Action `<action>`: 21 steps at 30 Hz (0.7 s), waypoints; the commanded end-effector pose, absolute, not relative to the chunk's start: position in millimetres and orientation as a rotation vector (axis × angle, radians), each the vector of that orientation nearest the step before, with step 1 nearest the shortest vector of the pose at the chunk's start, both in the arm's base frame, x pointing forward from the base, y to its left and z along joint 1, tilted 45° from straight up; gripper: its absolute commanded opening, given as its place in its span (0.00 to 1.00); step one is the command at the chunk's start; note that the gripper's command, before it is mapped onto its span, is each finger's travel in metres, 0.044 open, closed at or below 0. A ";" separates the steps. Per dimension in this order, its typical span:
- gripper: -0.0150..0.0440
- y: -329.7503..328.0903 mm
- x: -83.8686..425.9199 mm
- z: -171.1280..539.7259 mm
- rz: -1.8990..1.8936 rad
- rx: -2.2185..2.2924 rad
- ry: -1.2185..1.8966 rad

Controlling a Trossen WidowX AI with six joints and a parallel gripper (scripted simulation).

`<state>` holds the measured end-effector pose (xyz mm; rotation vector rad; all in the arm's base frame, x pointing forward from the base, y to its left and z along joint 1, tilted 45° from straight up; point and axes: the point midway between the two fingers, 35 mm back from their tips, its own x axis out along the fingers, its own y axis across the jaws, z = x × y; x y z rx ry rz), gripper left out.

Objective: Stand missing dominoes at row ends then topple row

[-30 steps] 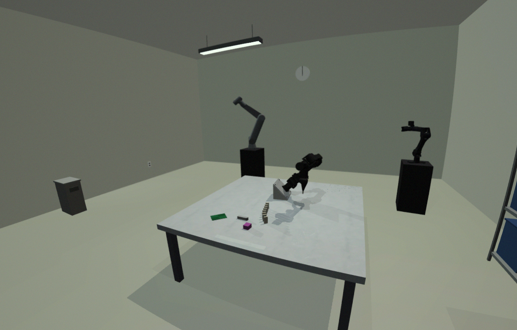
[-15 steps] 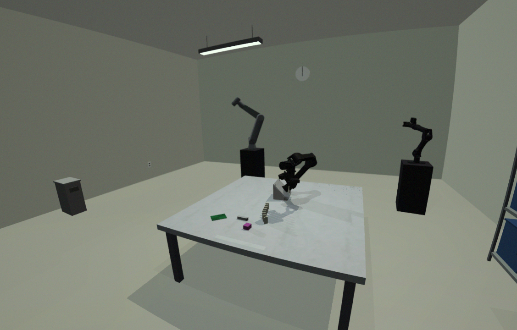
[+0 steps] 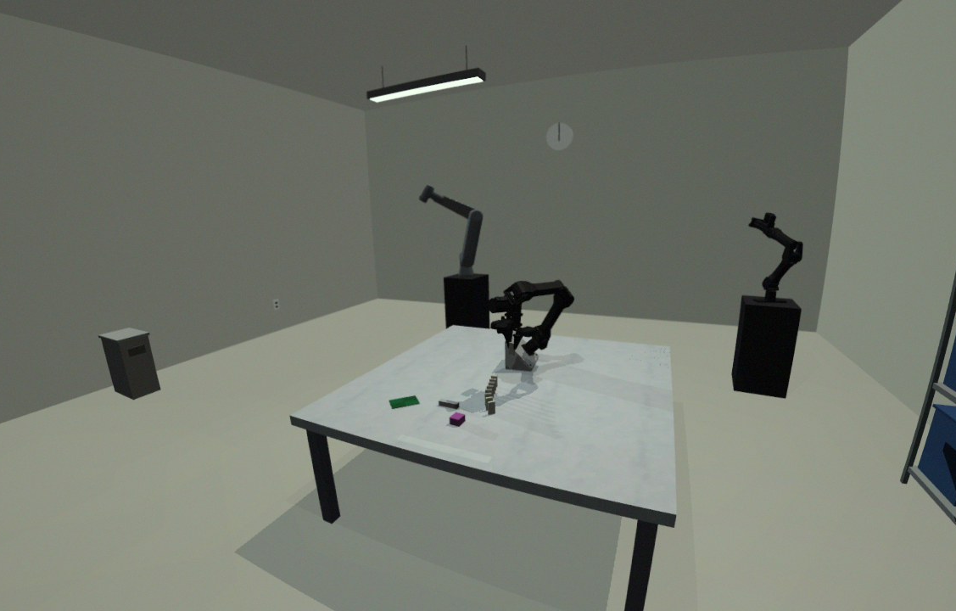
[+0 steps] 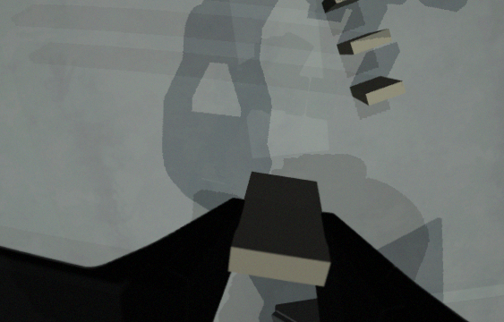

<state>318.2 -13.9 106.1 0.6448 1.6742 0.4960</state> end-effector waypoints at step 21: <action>0.44 -57.8 313.0 31.7 0.920 0.300 1.504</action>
